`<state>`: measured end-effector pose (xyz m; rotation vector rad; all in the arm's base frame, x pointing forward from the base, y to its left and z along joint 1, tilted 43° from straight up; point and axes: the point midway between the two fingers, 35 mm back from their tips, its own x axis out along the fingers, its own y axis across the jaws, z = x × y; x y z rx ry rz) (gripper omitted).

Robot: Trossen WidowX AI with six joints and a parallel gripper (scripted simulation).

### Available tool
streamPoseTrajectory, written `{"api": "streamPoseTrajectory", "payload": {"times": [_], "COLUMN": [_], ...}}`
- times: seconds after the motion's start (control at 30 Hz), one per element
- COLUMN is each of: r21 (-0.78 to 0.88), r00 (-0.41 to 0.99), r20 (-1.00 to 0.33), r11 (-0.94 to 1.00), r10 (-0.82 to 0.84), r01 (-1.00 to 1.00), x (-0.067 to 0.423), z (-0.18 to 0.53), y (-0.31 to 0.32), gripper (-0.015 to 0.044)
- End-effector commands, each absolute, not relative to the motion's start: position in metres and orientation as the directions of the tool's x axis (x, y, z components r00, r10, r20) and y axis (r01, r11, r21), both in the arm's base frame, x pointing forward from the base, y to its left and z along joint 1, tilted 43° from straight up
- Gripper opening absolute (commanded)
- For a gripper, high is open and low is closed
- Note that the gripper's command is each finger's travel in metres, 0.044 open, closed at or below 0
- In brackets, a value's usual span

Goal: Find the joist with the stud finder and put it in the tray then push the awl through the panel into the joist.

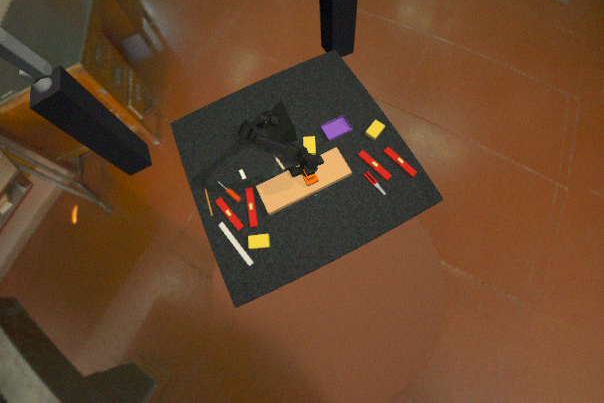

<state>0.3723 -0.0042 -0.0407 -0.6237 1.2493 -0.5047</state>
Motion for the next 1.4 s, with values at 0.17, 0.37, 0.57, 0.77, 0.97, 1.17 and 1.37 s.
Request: {"api": "streamPoseTrajectory", "payload": {"times": [0.17,0.37,0.57,0.77,0.97,1.17,1.37], "r21": [-0.671,-0.67,-0.669,-0.668,-0.667,-0.666,-0.665], "r00": [0.246,0.247,0.247,0.247,0.248,0.248,0.248], "r20": [-0.716,-0.717,-0.717,-0.718,-0.719,-0.72,-0.721], "r11": [0.741,0.742,0.743,0.744,0.745,0.746,0.747], "r10": [-0.653,-0.652,-0.651,-0.65,-0.649,-0.648,-0.647], "r01": [0.014,0.014,0.015,0.015,0.015,0.015,0.016], "x": [0.372,0.373,0.373,0.373,0.373,0.374,0.374], "z": [-0.063,-0.076,-0.089,-0.102,-0.115,-0.128,-0.141], "y": [0.021,0.036,0.05,0.065,0.08,0.095,0.11], "gripper": [0.0,0.0,0.0,0.0,0.0,0.0,0.0]}}
